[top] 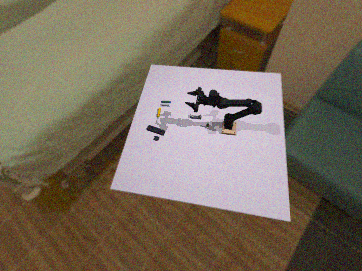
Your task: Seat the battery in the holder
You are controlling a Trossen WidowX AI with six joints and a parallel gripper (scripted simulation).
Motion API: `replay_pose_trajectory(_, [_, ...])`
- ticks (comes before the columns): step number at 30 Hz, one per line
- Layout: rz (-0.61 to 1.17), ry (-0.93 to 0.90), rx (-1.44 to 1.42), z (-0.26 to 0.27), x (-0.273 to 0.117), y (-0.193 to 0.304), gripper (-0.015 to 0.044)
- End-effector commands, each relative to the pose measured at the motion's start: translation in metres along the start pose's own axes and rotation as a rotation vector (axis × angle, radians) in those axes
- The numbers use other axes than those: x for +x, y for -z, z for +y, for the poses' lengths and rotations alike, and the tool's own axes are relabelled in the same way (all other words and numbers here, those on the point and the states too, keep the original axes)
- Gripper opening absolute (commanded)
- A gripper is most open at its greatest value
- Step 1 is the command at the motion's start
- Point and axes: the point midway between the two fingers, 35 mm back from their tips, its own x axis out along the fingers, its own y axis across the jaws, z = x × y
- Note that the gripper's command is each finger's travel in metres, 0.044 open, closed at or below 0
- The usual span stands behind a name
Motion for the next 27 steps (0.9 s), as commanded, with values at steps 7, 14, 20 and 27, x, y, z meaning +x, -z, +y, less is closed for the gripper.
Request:
replay_pose_trajectory(7, [0.569, 0.028, -0.042, -0.014, -0.007, 0.105, 0.0216])
replay_pose_trajectory(14, [1.299, 0.018, -0.04, -0.026, -0.094, 0.188, 0.0032])
replay_pose_trajectory(20, [1.661, -0.013, -0.01, -0.026, -0.152, 0.194, 0.0])
replay_pose_trajectory(27, [1.661, -0.013, -0.01, -0.026, -0.152, 0.194, 0.0])
